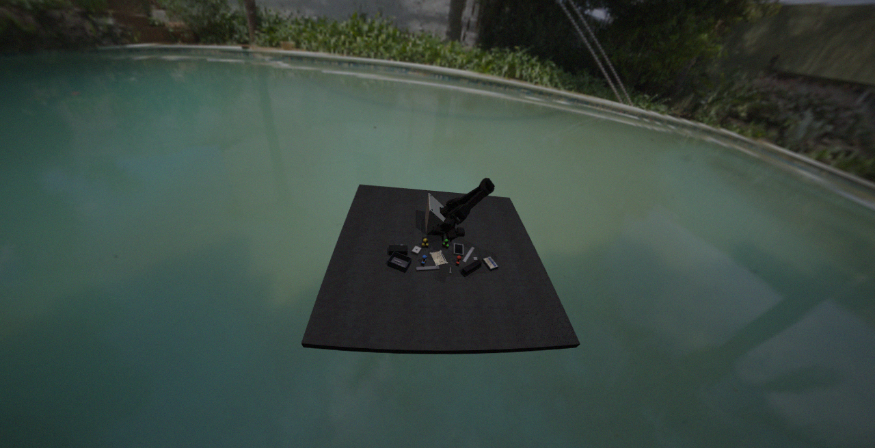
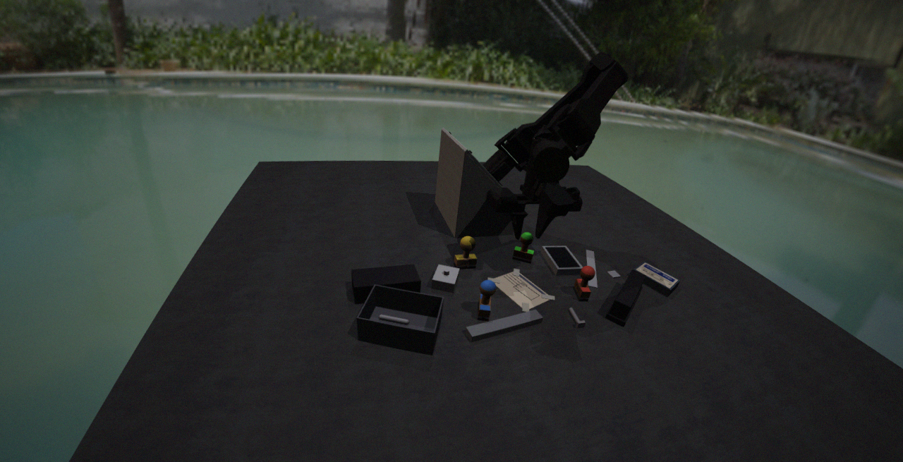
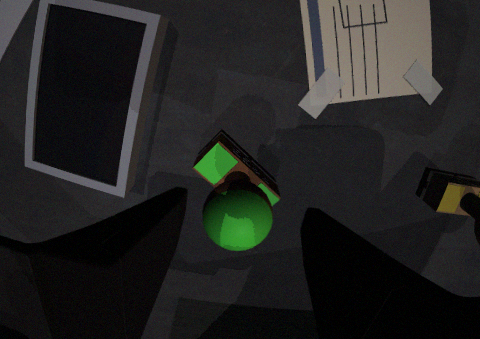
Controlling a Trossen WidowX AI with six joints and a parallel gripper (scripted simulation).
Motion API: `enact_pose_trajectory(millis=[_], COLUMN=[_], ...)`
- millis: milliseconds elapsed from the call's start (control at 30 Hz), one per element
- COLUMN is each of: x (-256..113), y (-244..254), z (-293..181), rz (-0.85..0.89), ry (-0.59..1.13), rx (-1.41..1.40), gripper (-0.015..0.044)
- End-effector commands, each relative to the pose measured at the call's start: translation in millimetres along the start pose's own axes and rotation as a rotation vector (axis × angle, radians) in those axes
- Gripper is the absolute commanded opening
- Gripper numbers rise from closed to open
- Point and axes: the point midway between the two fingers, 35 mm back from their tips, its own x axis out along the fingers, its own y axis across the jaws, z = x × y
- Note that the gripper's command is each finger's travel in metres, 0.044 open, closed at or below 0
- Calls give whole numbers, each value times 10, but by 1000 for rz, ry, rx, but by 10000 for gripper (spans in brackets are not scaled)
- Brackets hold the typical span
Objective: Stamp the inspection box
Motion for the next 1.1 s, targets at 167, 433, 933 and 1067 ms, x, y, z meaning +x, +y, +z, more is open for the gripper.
enact_pose_trajectory(millis=[167, 433, 933, 1067], x=[155, 280, 323, 323], y=[7, 17, 27, 27], z=[-25, -39, -35, -35], rz=[8, 11, 9, 9], ry=[6, 7, 3, 3], rx=[9, 8, 0, 0], gripper=[211, 211, 165, 138])
